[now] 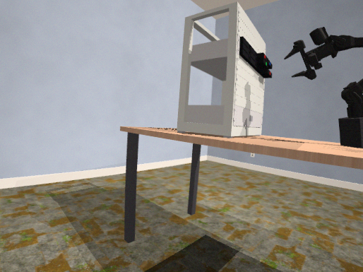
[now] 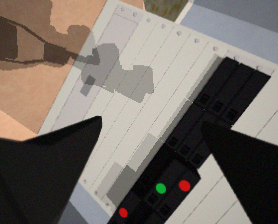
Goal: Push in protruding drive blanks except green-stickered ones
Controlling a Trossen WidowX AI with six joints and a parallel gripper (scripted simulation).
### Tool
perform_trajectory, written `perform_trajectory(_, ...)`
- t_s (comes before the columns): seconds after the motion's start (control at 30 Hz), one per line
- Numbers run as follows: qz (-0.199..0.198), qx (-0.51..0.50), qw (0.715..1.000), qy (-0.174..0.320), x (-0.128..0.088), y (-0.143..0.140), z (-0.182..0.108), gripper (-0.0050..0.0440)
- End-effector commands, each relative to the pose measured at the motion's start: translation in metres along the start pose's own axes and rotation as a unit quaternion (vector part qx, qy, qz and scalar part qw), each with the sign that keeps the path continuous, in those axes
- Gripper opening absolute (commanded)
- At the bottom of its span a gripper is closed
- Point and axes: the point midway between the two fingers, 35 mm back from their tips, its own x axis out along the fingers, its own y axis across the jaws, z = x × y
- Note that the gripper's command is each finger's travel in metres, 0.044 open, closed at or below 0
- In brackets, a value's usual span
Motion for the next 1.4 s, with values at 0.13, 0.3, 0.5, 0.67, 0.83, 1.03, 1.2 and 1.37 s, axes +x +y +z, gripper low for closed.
perform_trajectory(0.13, -0.061, 0.058, 0.996, 0.032, -0.023, 0.007, -0.034, 0.0440)
perform_trajectory(0.3, -0.075, 0.076, 0.993, 0.044, -0.028, 0.010, -0.044, 0.0440)
perform_trajectory(0.5, -0.104, 0.108, 0.986, 0.068, -0.040, 0.015, -0.063, 0.0440)
perform_trajectory(0.67, -0.124, 0.131, 0.980, 0.085, -0.049, 0.020, -0.077, 0.0440)
perform_trajectory(0.83, -0.135, 0.144, 0.976, 0.095, -0.055, 0.023, -0.085, 0.0440)
perform_trajectory(1.03, -0.160, 0.173, 0.965, 0.115, -0.066, 0.028, -0.102, 0.0440)
perform_trajectory(1.2, -0.174, 0.192, 0.957, 0.129, -0.074, 0.032, -0.114, 0.0440)
perform_trajectory(1.37, -0.184, 0.204, 0.951, 0.138, -0.078, 0.034, -0.121, 0.0440)
